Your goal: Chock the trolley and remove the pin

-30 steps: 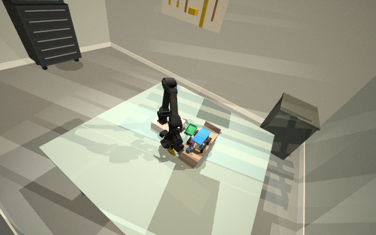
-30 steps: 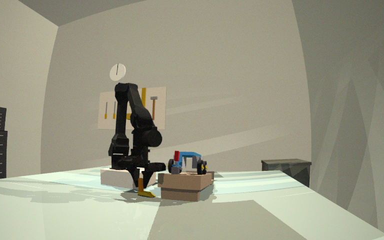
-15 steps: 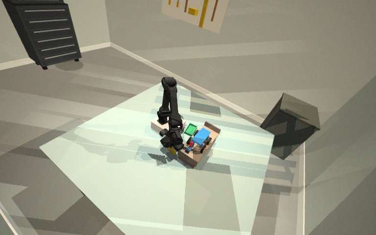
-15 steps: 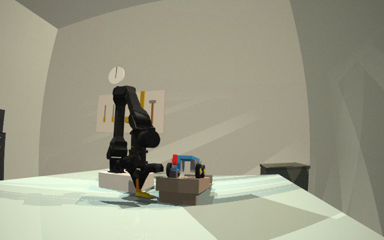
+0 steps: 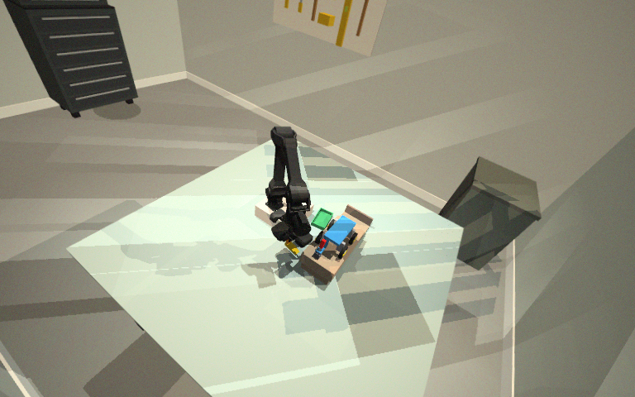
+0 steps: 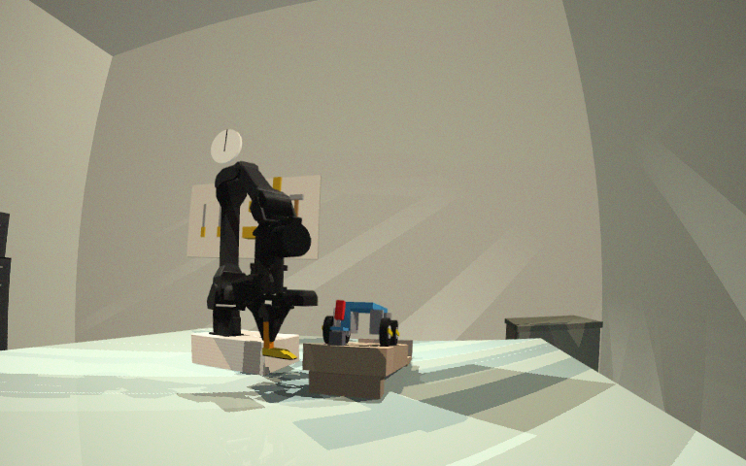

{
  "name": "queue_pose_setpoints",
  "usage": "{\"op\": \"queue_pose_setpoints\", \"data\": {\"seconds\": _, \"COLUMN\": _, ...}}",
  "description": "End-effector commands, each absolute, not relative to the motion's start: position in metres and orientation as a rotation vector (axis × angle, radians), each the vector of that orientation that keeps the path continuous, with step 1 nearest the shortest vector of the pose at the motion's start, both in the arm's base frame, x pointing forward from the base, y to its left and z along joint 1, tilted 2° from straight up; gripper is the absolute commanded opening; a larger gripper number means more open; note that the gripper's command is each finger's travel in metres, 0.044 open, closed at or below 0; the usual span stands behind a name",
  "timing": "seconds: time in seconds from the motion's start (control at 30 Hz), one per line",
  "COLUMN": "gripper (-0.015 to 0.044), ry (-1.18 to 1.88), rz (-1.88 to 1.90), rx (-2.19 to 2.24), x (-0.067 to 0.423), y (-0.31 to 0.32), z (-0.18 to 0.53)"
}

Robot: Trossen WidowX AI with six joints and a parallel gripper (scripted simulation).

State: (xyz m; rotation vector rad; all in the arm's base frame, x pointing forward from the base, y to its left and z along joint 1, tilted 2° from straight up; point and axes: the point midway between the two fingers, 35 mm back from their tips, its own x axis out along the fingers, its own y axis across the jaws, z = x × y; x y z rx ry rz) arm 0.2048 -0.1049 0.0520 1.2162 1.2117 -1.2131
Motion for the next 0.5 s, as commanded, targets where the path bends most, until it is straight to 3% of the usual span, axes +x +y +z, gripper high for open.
{"op": "queue_pose_setpoints", "data": {"seconds": 0.0, "gripper": 0.0, "ry": 1.213, "rz": -1.206, "rx": 1.218, "x": 0.205, "y": -0.105, "z": 0.066}}
{"op": "queue_pose_setpoints", "data": {"seconds": 0.47, "gripper": 0.0, "ry": 1.213, "rz": -1.206, "rx": 1.218, "x": 0.205, "y": -0.105, "z": 0.113}}
